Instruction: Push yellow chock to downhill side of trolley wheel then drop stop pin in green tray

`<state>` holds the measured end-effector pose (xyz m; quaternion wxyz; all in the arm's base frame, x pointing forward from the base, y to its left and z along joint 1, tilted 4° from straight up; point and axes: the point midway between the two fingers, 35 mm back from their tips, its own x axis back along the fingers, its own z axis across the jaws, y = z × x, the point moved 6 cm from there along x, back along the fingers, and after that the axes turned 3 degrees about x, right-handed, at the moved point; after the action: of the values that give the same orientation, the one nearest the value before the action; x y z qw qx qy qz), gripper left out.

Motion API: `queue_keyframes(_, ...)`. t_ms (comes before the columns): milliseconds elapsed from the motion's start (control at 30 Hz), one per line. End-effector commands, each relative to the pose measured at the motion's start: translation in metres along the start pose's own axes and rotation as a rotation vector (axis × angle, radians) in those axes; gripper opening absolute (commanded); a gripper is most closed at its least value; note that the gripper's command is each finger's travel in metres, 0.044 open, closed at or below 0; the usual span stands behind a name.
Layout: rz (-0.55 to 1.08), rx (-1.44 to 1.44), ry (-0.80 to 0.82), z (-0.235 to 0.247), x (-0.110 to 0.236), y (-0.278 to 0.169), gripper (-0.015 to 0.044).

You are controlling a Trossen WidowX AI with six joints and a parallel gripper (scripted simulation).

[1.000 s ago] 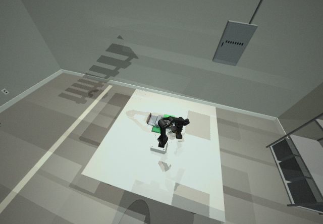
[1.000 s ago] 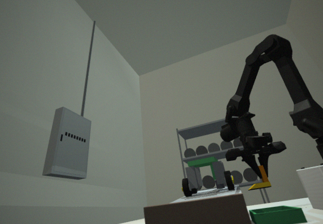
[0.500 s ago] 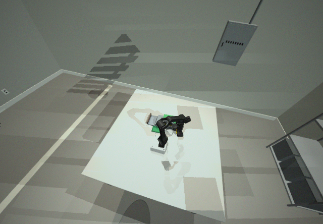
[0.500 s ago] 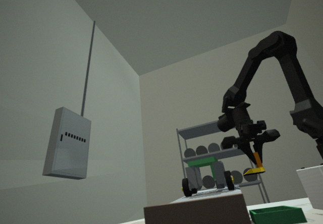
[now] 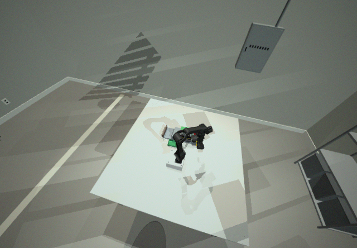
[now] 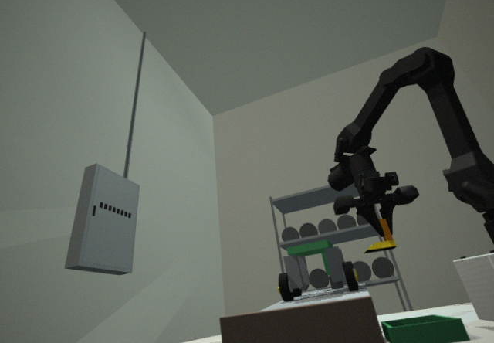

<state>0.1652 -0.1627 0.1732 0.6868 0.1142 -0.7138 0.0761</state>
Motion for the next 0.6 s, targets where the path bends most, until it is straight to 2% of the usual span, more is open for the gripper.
queue_keyframes(0,0.008,-0.002,0.002,-0.0002,0.0036,-0.0018,0.0000)
queue_keyframes(567,0.007,-0.551,0.000,-0.0002,0.0036,-0.0019,0.0000)
